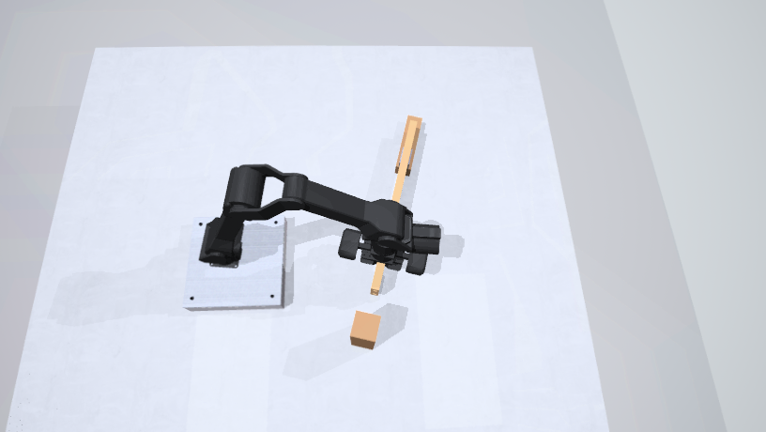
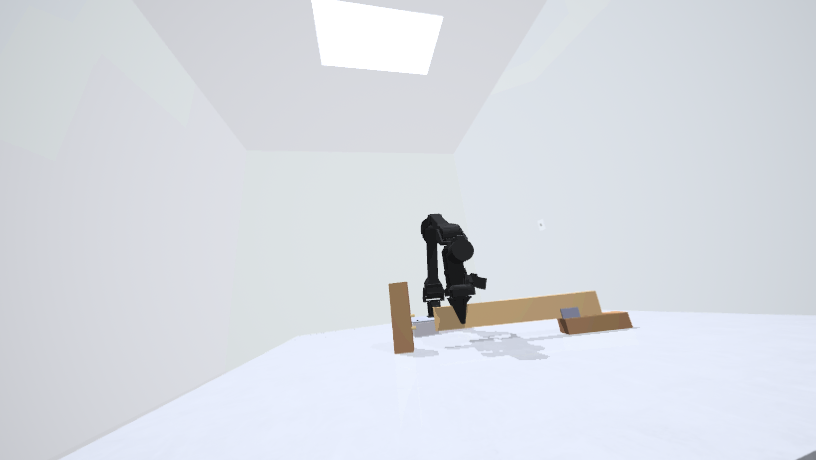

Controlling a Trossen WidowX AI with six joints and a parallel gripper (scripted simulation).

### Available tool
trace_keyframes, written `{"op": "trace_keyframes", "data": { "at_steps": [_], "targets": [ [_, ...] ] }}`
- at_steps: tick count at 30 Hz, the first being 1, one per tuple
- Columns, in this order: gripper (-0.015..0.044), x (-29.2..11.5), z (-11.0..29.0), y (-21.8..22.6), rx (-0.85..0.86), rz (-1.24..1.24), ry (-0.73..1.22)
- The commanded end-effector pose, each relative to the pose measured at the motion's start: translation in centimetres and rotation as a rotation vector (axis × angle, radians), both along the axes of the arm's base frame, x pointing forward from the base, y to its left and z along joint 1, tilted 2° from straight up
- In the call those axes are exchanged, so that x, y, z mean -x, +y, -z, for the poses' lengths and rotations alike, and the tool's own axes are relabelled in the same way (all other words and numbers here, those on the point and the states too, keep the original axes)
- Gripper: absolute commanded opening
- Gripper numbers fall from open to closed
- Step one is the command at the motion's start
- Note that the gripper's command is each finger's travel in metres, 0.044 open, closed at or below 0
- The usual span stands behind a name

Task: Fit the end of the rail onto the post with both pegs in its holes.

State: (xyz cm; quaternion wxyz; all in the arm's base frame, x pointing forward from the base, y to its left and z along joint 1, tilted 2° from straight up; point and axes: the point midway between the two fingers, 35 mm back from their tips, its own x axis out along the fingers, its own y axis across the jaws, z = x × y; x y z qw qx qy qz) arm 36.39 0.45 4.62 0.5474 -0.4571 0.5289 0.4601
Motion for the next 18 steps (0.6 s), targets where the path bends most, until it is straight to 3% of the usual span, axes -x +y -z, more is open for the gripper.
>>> {"op": "trace_keyframes", "data": {
  "at_steps": [1, 18],
  "targets": [
    [0.0, 0.01, -0.03, -0.03, -0.003, 0.0, -0.001],
    [0.0, -0.03, 0.24, 0.29, -0.004, 0.0, -0.001]
  ]
}}
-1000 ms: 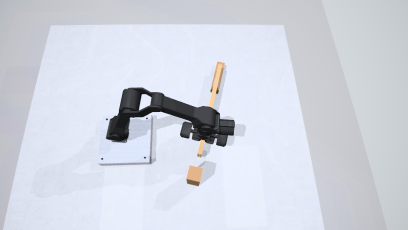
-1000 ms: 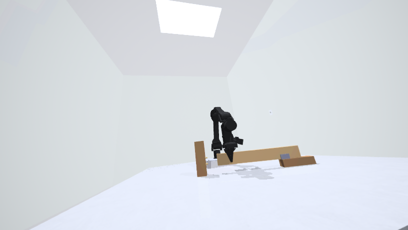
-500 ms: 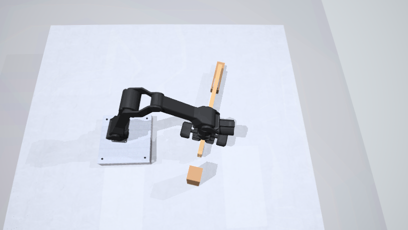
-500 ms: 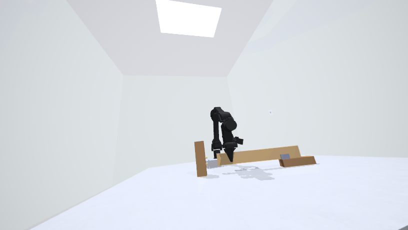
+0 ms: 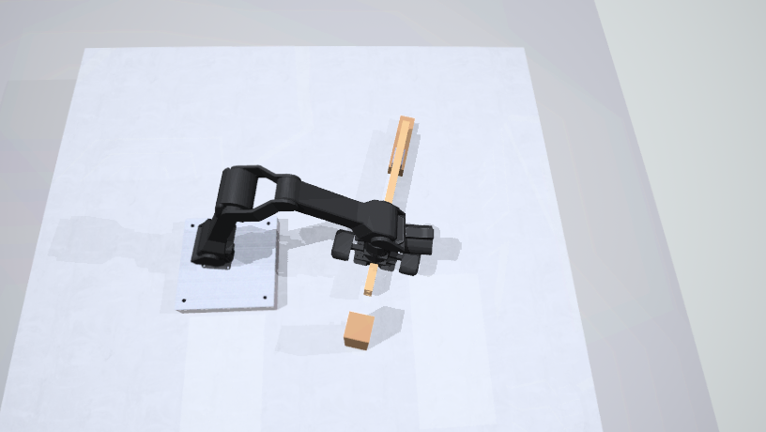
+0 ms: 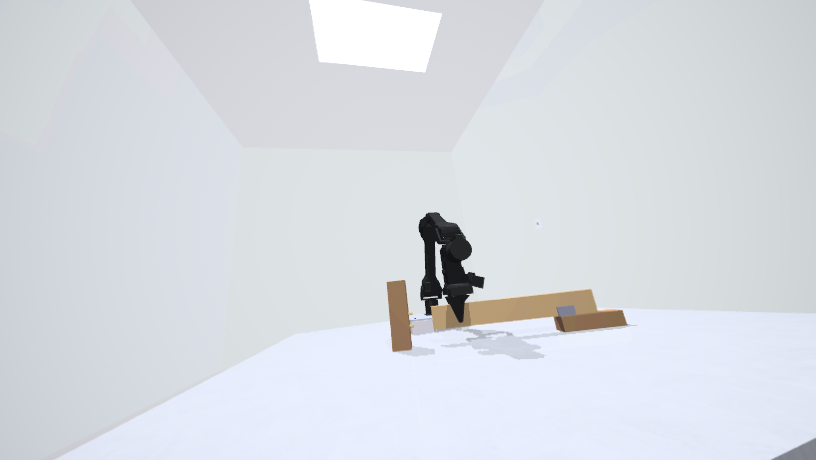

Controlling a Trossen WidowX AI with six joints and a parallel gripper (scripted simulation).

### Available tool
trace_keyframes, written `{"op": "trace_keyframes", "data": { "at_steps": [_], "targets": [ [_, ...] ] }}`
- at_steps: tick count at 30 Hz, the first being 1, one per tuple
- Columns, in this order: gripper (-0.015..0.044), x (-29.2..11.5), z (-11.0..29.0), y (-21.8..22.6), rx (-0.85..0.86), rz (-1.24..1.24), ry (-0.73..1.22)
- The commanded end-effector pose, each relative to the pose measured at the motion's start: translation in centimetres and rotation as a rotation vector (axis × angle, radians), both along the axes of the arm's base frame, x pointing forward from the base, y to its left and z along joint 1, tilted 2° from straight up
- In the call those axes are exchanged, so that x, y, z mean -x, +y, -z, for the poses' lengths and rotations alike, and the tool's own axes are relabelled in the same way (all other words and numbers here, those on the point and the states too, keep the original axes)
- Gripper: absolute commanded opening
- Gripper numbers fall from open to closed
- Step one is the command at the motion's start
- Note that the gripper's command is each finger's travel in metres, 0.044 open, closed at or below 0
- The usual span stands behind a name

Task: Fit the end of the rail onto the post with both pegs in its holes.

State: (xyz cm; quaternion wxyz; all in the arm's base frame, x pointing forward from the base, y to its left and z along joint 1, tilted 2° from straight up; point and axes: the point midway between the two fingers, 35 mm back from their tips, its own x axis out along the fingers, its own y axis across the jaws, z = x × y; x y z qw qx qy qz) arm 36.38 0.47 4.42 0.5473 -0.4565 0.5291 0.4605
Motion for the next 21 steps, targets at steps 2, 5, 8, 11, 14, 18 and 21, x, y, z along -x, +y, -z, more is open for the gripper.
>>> {"op": "trace_keyframes", "data": {
  "at_steps": [2, 5, 8, 11, 14, 18, 21],
  "targets": [
    [0.0, -0.04, 0.01, 0.28, -0.003, -0.001, -0.002],
    [0.0, -0.04, -0.04, 0.28, -0.003, -0.001, -0.002],
    [0.0, -0.04, -0.08, 0.27, -0.003, -0.001, -0.002],
    [0.0, -0.04, -0.13, 0.27, -0.003, -0.001, -0.002],
    [0.0, -0.04, -0.17, 0.27, -0.003, -0.001, -0.002],
    [0.0, -0.04, -0.23, 0.27, -0.003, -0.001, -0.002],
    [0.0, -0.05, -0.28, 0.27, -0.003, -0.001, -0.002]
  ]
}}
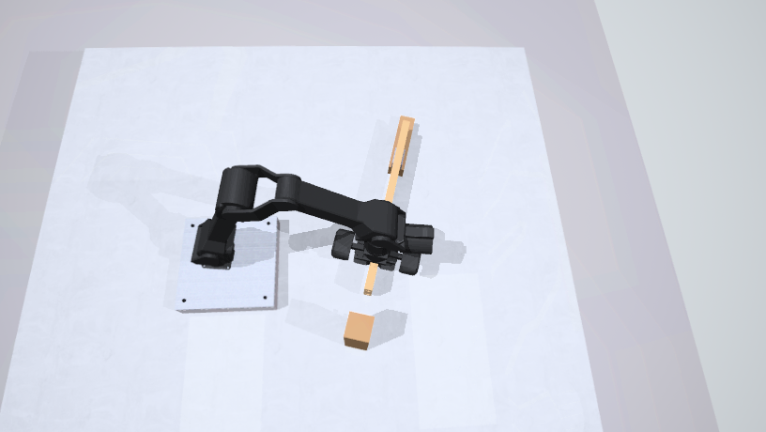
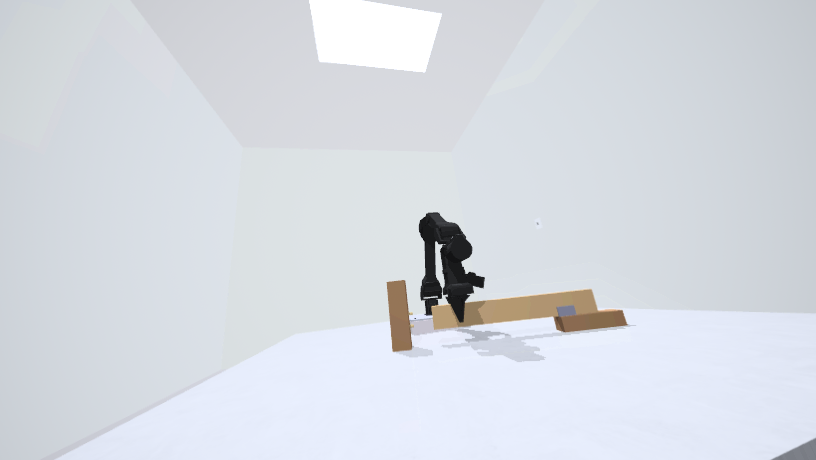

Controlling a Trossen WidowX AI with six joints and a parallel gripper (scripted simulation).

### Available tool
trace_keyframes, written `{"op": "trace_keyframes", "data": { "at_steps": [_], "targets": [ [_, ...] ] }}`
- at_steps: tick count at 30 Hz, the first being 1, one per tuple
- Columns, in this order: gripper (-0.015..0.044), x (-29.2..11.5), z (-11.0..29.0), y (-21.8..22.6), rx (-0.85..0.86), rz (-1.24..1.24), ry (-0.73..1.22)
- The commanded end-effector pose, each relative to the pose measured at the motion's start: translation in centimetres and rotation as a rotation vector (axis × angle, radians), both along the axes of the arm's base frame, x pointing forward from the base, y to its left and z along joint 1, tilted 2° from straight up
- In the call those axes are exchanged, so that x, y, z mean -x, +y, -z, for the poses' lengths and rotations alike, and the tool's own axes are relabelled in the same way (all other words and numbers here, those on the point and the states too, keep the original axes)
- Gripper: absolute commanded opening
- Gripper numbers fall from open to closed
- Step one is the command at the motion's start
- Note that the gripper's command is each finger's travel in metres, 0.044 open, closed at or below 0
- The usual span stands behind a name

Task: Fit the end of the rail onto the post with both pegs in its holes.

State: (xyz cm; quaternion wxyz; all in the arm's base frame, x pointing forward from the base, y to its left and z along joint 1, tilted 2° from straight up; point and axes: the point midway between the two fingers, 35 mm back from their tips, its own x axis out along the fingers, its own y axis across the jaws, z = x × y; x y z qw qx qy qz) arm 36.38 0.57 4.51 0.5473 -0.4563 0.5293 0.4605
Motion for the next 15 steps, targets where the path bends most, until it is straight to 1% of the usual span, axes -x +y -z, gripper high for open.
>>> {"op": "trace_keyframes", "data": {
  "at_steps": [1, 15],
  "targets": [
    [0.0, -0.04, -0.2, 0.16, -0.003, -0.001, -0.002],
    [0.0, 0.0, -0.21, -0.18, -0.003, -0.001, -0.002]
  ]
}}
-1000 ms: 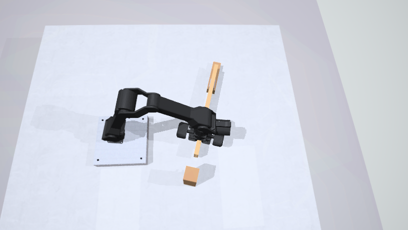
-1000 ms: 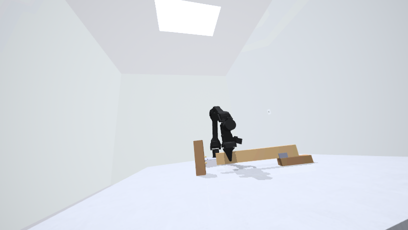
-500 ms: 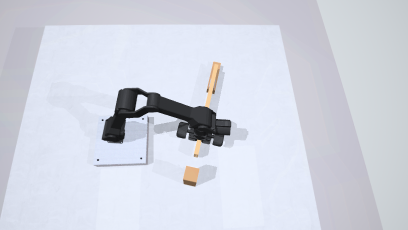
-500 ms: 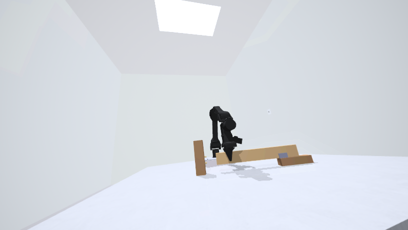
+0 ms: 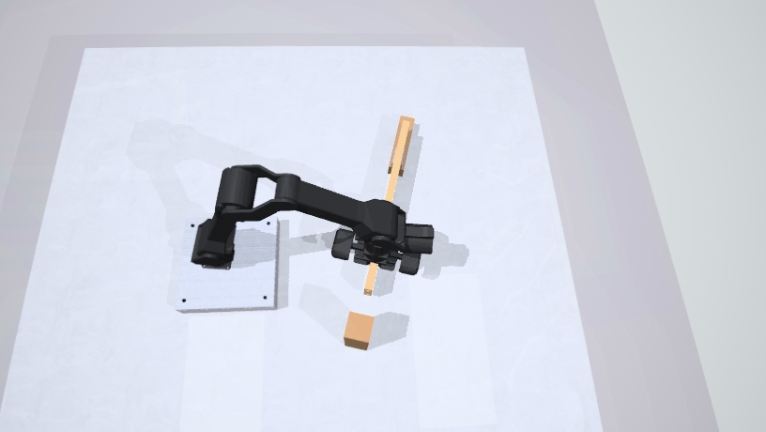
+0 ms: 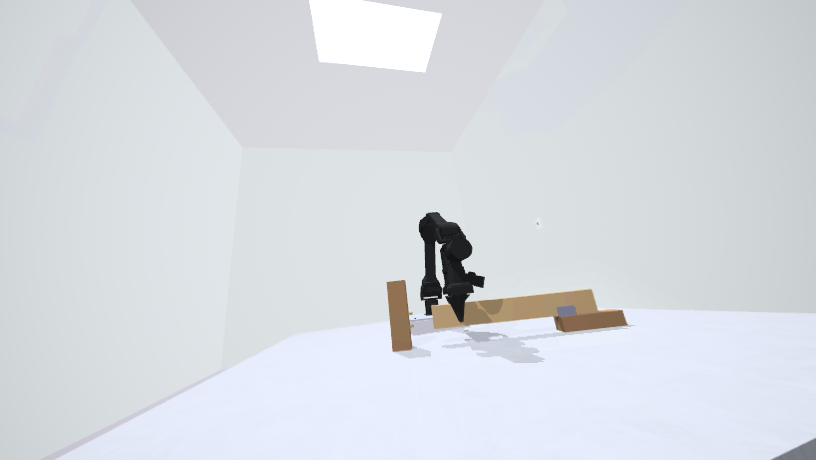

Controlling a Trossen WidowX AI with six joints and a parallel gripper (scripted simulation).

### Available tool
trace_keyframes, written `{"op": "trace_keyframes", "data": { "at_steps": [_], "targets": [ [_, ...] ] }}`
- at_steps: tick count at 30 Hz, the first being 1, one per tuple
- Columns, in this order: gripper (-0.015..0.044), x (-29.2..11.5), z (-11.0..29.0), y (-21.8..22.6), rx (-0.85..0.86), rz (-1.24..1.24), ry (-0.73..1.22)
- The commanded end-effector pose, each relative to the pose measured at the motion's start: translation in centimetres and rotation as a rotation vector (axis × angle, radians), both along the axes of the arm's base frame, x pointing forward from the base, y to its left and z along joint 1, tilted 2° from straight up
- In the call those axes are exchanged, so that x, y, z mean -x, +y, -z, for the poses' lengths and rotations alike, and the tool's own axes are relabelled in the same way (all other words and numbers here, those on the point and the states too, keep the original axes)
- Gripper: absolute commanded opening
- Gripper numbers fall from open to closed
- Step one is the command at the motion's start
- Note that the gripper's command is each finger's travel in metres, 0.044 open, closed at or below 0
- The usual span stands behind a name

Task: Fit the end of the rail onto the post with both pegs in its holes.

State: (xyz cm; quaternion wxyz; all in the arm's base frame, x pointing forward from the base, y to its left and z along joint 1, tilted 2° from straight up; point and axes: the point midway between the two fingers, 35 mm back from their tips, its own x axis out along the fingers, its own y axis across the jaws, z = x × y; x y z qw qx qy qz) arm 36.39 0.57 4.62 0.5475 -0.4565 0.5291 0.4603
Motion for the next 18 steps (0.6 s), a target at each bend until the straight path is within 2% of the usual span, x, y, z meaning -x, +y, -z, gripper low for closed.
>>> {"op": "trace_keyframes", "data": {
  "at_steps": [1, 18],
  "targets": [
    [0.0, 0.01, -0.1, -0.21, -0.003, -0.001, -0.002],
    [0.0, 0.08, 0.06, -0.73, -0.002, -0.001, -0.001]
  ]
}}
